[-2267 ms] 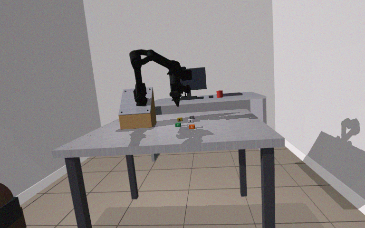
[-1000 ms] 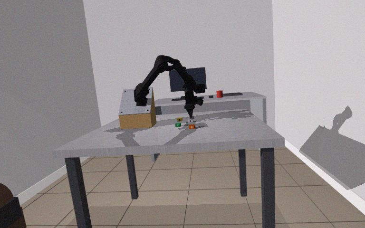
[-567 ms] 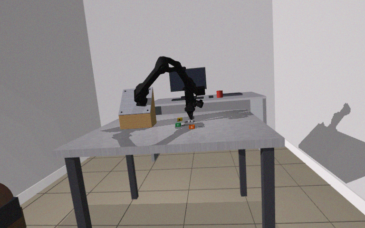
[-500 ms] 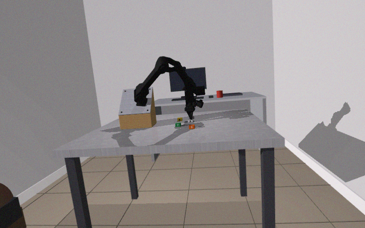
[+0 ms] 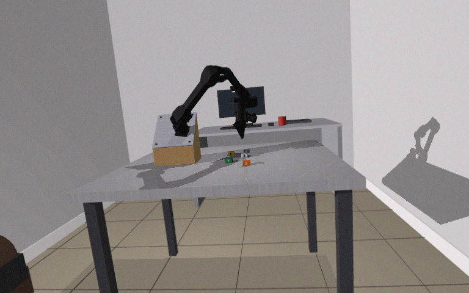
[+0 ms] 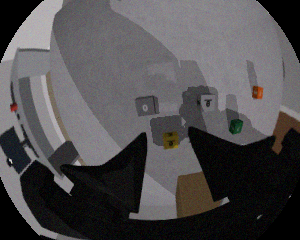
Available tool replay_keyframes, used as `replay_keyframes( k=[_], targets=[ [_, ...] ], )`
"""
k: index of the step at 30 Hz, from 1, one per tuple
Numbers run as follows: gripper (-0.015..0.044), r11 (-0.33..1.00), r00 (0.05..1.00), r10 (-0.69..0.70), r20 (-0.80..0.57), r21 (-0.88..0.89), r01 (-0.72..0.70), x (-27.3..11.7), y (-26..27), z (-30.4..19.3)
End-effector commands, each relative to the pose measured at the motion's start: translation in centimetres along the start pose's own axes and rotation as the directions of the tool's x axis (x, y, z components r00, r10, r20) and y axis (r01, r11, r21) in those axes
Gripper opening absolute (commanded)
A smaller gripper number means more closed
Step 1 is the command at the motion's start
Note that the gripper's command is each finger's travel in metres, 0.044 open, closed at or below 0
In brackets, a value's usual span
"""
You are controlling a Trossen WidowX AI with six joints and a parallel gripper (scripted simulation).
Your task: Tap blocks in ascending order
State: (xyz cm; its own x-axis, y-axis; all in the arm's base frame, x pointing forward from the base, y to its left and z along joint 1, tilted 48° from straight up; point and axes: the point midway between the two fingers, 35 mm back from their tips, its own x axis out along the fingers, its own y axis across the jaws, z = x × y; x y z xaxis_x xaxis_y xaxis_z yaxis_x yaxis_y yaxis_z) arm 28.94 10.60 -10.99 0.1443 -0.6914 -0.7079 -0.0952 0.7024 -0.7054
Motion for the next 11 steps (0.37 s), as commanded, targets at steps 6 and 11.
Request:
replay_keyframes(
  k=[6, 11],
  targets=[
    [0.0400, 0.999, 0.999, -0.033, -0.007, -0.004, 0.033, -3.5, 8.0, -5.7],
    [0.0400, 0.999, 0.999, -0.033, -0.007, -0.004, 0.033, -3.5, 8.0, -5.7]
  ],
)
